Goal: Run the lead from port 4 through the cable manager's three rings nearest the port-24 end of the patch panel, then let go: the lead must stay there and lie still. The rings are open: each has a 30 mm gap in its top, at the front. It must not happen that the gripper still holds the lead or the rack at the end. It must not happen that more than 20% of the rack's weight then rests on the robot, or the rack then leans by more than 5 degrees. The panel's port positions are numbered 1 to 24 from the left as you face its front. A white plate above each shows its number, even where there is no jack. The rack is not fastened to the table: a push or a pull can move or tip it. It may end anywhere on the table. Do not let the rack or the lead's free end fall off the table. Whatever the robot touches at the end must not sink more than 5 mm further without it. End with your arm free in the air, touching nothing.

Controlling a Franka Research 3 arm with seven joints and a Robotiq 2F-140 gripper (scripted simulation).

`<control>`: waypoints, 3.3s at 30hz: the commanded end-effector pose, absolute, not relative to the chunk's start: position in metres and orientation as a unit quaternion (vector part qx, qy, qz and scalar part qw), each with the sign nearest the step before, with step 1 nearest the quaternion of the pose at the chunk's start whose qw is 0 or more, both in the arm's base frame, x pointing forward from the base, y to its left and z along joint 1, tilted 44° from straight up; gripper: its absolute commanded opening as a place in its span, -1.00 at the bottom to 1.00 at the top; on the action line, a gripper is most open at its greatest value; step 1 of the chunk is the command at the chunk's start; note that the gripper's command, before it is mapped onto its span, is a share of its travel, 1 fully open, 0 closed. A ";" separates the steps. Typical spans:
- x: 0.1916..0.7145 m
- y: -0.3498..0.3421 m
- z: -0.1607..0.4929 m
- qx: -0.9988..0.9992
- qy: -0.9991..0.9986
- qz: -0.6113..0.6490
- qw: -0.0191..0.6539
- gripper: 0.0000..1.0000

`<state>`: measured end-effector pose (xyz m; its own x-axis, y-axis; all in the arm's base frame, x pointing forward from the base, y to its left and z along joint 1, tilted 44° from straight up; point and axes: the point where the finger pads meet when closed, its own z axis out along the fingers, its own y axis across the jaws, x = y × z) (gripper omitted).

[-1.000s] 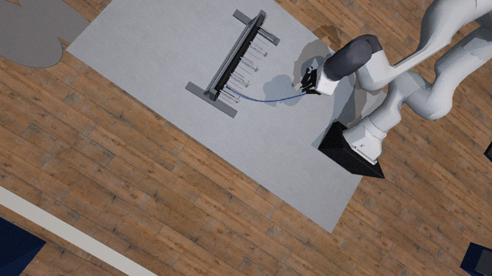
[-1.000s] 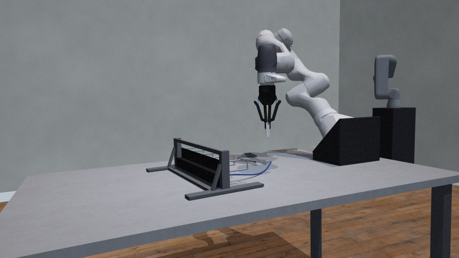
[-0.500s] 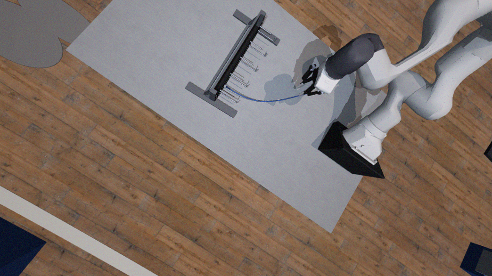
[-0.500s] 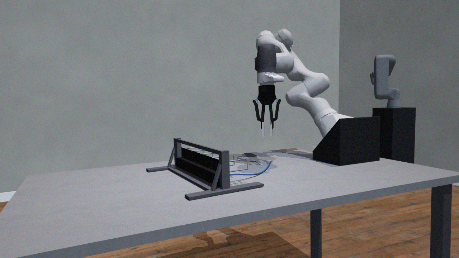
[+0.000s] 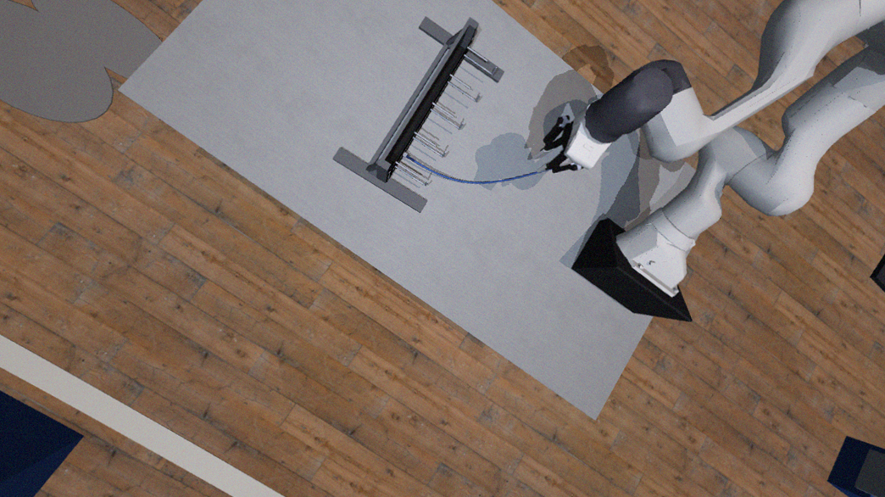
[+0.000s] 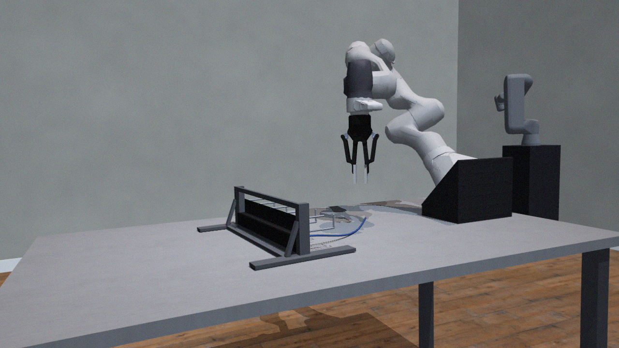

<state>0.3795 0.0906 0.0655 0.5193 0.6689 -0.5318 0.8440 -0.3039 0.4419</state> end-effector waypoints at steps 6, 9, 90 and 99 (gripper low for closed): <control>0.380 0.091 0.066 0.800 0.469 -0.122 0.353 -0.60; 0.380 0.091 0.066 0.800 0.469 -0.122 0.353 -0.60; 0.398 -0.004 -0.034 0.800 0.469 -0.121 0.354 -0.60; 0.398 -0.004 -0.034 0.800 0.469 -0.121 0.354 -0.60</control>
